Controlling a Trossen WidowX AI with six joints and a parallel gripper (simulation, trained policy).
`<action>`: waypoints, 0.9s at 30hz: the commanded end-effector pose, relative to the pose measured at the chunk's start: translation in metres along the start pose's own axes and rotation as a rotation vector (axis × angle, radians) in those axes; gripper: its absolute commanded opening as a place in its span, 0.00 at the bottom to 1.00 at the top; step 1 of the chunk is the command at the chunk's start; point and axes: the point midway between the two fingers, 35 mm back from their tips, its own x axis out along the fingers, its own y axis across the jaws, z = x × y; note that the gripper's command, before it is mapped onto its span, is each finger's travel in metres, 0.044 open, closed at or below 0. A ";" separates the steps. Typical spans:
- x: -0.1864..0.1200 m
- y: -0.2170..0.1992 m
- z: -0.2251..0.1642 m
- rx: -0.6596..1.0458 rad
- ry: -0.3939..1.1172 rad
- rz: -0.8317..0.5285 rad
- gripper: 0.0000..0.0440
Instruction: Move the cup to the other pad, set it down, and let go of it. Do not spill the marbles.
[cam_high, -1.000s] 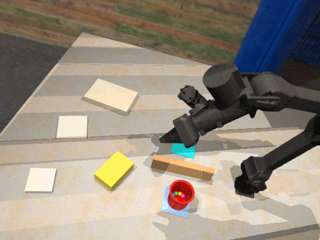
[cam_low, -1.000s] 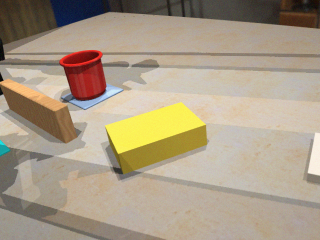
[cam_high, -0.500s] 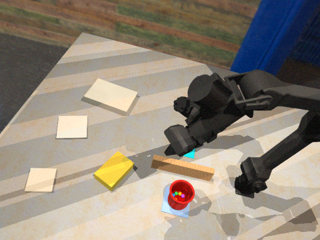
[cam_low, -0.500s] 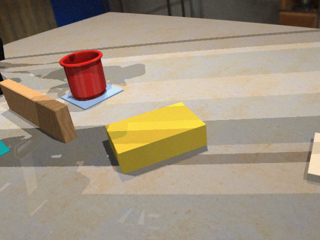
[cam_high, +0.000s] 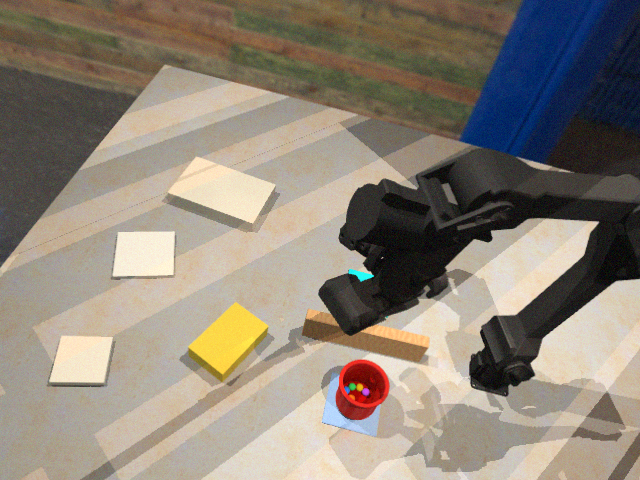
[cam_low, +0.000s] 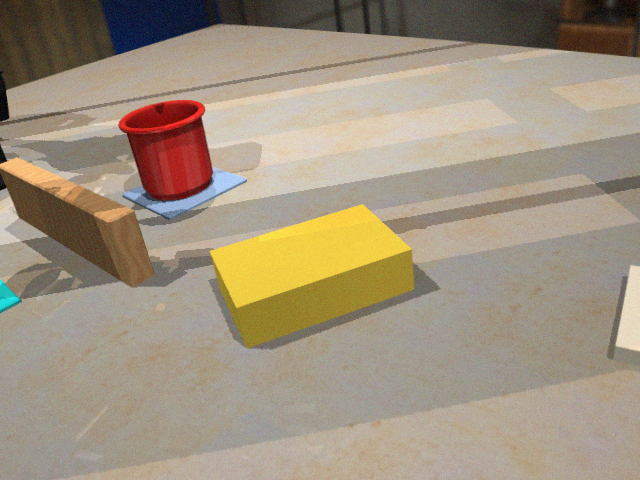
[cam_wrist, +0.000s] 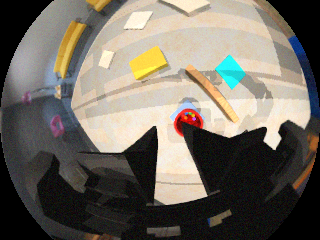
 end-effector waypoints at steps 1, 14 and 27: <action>0.006 -0.008 -0.004 0.016 0.024 -0.067 0.32; 0.026 -0.033 -0.015 0.049 0.096 -0.266 0.34; 0.052 -0.052 -0.022 0.074 0.121 -0.391 0.38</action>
